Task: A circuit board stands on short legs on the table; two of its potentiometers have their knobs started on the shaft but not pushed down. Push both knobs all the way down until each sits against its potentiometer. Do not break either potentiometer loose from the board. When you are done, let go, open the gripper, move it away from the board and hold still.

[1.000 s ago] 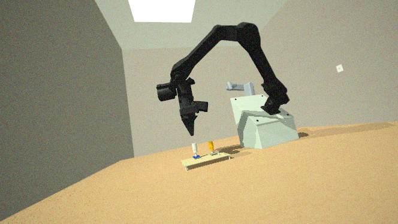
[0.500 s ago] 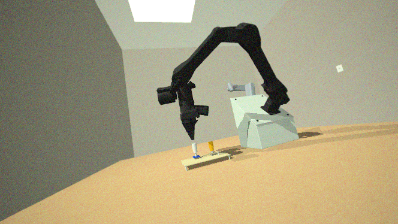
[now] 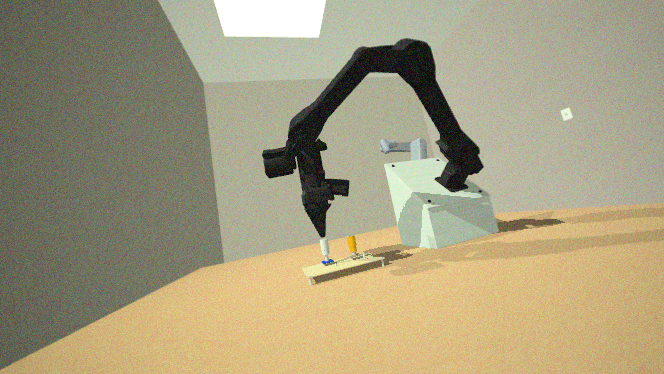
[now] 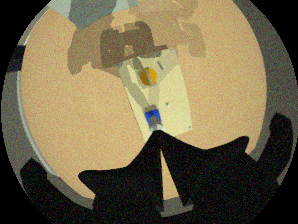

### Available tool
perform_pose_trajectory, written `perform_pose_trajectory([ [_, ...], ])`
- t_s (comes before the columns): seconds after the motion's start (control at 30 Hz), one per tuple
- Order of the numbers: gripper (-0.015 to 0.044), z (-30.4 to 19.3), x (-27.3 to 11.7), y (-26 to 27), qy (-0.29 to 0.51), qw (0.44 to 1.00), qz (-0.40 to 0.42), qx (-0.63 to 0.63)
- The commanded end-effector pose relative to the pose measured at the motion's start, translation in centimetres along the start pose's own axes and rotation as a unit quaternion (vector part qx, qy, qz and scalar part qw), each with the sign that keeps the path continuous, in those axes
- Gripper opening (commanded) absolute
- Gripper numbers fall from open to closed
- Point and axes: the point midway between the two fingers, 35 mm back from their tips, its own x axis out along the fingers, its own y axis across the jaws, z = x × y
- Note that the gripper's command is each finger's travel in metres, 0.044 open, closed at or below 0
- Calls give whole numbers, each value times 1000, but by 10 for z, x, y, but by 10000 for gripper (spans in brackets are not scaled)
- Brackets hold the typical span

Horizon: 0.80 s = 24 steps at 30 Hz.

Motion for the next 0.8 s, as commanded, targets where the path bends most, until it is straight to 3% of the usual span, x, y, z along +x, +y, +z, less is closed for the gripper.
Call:
perform_pose_trajectory([
  [0.0, 0, 0, 1, 0, 0, 1000, -2, 2],
  [0.77, 0, 0, 6, -1, 0, 1000, -2, 2],
])
